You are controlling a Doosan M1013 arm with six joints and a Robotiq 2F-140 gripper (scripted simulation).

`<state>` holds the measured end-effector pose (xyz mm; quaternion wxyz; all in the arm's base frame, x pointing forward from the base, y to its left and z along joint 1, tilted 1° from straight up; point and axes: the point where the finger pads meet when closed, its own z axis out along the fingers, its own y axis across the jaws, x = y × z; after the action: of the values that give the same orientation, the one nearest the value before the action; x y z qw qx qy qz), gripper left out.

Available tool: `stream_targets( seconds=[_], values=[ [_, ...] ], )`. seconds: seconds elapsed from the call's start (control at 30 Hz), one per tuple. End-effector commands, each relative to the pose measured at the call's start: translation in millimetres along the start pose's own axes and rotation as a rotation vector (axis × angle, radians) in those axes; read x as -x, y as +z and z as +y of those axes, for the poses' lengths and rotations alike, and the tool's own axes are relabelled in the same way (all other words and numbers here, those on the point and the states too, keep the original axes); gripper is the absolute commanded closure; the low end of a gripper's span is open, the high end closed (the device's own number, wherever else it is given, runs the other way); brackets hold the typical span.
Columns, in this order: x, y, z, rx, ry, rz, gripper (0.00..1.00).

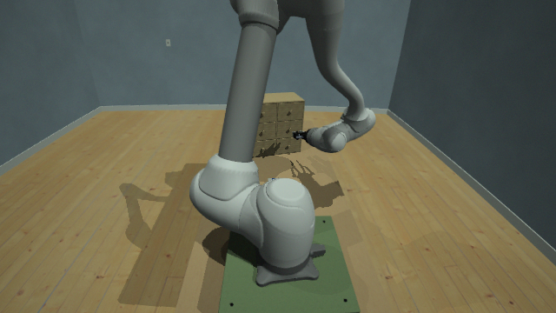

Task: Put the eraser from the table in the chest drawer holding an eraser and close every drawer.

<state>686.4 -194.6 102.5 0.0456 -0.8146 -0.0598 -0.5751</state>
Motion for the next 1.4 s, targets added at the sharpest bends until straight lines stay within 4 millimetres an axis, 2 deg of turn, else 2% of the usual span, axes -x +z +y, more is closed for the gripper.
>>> stream_targets(
  seconds=[0.0, 0.43, 0.7, 1.2, 1.37],
  values=[
    [-0.1, 0.0, 0.0, 0.0, 0.0, 0.0, 0.8],
    [-0.2, 0.7, 0.0, 0.0, 0.0, 0.0, 0.8],
    [-0.6, 8.4, 0.0, 0.0, 0.0, 0.0, 0.8],
    [-3.0, 55.3, 0.0, 0.0, 0.0, 0.0, 0.8],
    [-3.3, 62.2, 0.0, 0.0, 0.0, 0.0, 0.8]
  ],
)
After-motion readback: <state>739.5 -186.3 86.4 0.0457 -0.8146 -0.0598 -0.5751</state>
